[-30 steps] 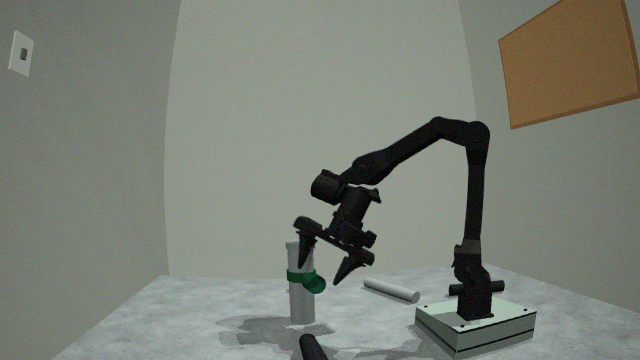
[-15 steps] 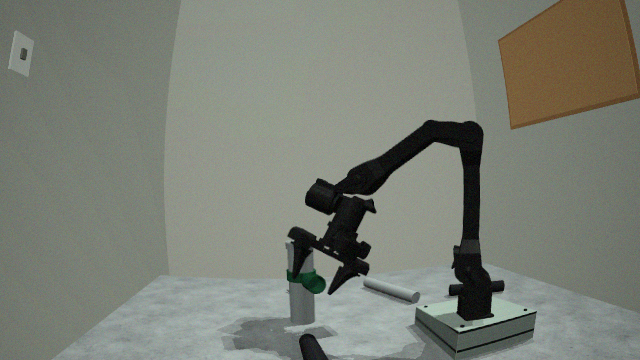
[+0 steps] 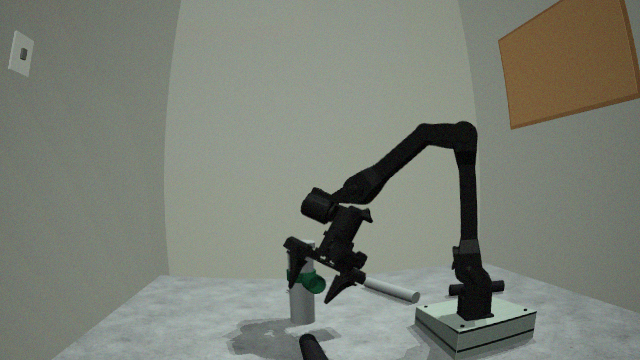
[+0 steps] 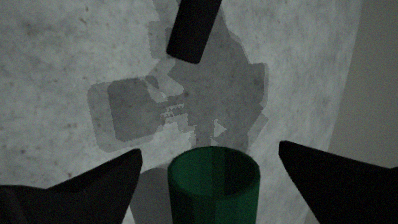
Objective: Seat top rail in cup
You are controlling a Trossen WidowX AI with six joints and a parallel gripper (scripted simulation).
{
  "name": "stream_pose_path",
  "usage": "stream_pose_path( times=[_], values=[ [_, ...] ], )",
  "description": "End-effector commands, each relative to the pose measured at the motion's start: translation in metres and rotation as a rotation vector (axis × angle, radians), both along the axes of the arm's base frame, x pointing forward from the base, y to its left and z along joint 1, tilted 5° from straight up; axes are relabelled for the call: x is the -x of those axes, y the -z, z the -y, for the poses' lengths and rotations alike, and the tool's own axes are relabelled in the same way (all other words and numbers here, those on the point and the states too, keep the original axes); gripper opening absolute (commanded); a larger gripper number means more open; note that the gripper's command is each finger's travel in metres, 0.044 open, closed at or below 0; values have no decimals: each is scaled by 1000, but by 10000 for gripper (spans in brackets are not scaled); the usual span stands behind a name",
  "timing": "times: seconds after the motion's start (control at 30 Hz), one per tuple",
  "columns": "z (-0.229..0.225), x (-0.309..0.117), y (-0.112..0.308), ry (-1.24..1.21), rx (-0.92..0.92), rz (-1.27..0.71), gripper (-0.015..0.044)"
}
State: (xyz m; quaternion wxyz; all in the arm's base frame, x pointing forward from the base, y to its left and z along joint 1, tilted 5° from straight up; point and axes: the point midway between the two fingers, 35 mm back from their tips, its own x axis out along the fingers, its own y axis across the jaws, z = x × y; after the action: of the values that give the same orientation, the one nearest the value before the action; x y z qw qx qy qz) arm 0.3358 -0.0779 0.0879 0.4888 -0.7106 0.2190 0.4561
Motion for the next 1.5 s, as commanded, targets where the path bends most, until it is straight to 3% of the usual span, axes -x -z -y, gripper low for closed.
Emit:
stream_pose_path(
  times=[0.0,0.43,0.5,0.6,1.47],
  values=[
    [-1,1,5,3,-3,-12,440],
    [-1,1,5,3,-3,-12,99],
    [-1,1,5,3,-3,-12,85],
    [-1,-1,5,19,-4,-10,7],
    [-8,-19,5,231,-14,12,0]
  ],
)
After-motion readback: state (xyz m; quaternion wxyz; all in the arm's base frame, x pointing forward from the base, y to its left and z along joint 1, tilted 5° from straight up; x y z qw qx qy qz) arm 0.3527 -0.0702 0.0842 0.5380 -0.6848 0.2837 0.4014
